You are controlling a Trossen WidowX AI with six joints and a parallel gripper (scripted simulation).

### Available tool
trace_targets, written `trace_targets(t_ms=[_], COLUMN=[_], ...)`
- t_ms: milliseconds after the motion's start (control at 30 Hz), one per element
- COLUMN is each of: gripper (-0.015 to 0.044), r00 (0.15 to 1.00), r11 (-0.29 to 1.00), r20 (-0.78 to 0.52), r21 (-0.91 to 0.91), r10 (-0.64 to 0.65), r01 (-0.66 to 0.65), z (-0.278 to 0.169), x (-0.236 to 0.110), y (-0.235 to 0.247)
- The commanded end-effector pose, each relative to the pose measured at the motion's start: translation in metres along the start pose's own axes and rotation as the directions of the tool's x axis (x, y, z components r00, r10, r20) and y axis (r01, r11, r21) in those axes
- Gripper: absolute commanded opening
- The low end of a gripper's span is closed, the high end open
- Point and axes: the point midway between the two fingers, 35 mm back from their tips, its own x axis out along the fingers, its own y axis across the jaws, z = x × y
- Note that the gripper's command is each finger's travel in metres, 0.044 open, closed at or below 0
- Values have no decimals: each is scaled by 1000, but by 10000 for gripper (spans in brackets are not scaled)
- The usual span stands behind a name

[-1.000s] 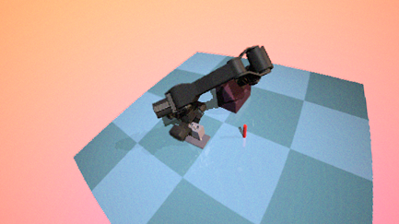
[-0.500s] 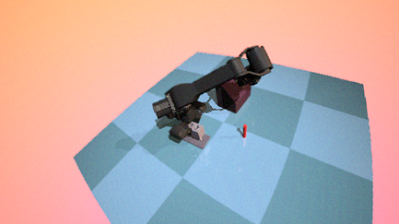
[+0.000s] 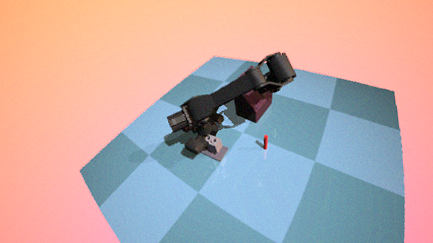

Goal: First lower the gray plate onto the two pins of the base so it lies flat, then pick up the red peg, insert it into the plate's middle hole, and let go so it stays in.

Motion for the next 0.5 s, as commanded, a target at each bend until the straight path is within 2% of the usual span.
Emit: trace_targets(t_ms=[0, 333, 467], gripper=[0, 0, 0], r00=[1000, 1000, 1000], r11=[1000, 1000, 1000], r20=[-7, -8, 0], r21=[10, 10, -4], r10=[-2, -2, 0], r01=[2, 2, 0], z=[0, 0, -1], x=[6, 22, 18], y=[-2, -2, 1])
